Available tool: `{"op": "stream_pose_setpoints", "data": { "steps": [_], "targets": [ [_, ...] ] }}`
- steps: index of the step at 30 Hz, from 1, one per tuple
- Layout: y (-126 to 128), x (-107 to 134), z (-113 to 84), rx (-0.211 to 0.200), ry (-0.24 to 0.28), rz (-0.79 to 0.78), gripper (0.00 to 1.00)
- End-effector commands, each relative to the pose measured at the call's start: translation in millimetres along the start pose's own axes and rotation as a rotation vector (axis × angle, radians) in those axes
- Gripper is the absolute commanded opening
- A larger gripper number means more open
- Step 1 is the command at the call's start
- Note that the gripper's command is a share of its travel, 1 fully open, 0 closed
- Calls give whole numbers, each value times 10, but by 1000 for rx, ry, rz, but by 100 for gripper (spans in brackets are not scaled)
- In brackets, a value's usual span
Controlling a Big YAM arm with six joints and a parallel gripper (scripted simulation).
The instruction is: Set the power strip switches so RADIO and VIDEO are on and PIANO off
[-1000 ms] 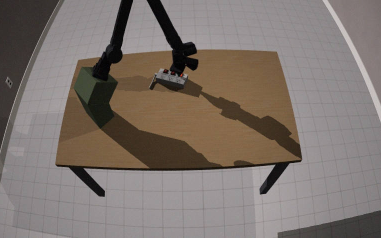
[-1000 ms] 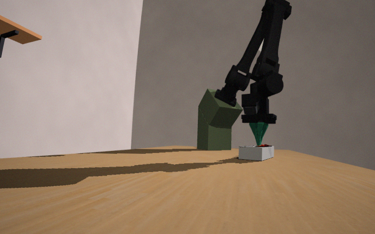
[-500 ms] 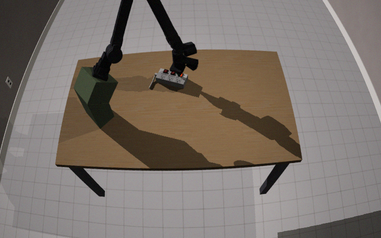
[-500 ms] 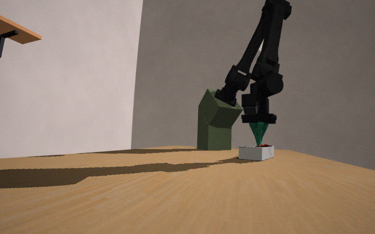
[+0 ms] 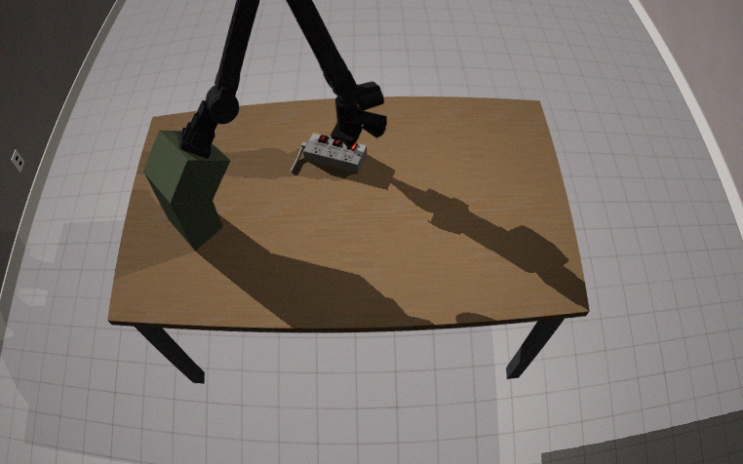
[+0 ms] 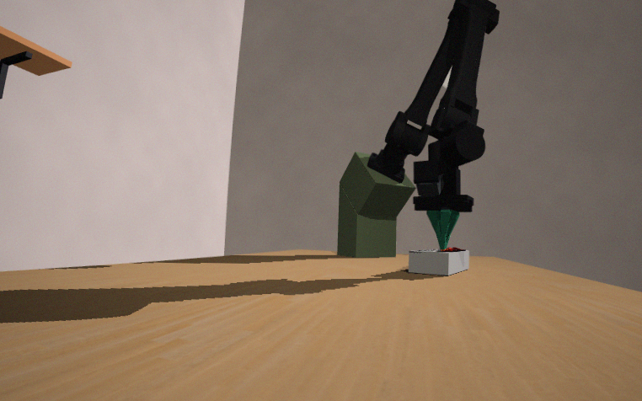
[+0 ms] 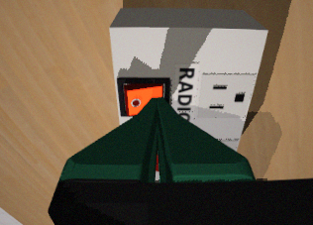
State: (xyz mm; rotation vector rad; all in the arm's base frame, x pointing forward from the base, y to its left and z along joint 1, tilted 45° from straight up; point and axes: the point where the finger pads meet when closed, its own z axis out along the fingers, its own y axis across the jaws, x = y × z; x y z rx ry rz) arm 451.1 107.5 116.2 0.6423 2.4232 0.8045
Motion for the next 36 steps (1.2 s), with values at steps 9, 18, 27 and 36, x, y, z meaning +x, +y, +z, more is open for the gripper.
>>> {"op": "stream_pose_setpoints", "data": {
  "steps": [9,18,27,36],
  "targets": [
    [9,-48,-208,-4,-14,-2,0],
    [10,-44,-445,-4,-14,-3,0],
    [18,-52,-412,-4,-8,-7,0],
    [18,-52,-412,-4,-8,-7,0]
  ]
}}
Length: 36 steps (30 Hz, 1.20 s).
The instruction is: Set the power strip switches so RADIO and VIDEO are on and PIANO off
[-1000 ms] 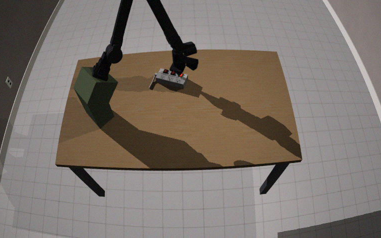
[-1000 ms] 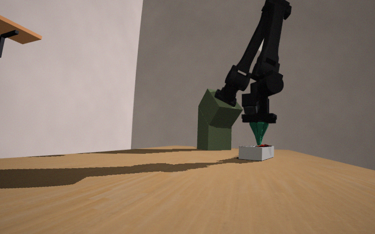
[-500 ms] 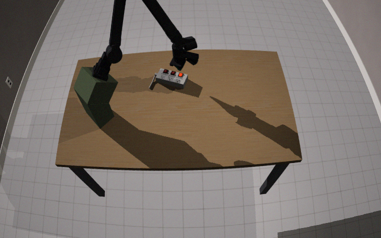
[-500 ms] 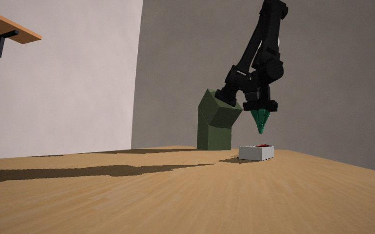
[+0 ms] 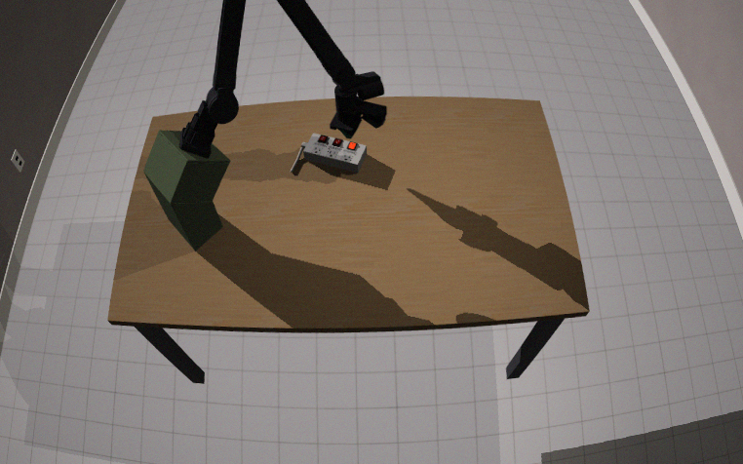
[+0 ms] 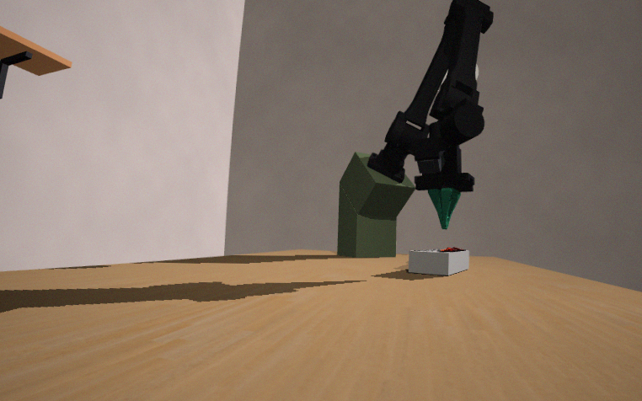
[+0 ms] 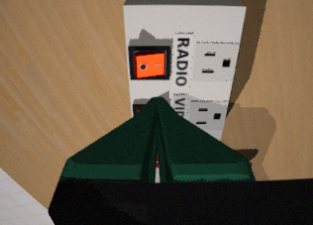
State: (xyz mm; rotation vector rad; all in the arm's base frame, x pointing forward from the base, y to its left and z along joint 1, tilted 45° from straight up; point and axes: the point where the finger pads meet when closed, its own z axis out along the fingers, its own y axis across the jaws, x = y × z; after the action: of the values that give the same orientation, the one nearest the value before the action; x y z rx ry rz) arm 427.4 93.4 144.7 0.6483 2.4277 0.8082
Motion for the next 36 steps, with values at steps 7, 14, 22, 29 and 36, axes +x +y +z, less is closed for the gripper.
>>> {"op": "stream_pose_setpoints", "data": {
  "steps": [7,14,22,29,36],
  "targets": [
    [7,-38,-30,-7,-13,-16,0],
    [47,412,-193,-9,-5,-4,0],
    [-1,340,-133,2,-7,11,0],
    [18,332,-156,-3,-12,8,0],
    [18,332,-156,-3,-12,8,0]
  ]
}}
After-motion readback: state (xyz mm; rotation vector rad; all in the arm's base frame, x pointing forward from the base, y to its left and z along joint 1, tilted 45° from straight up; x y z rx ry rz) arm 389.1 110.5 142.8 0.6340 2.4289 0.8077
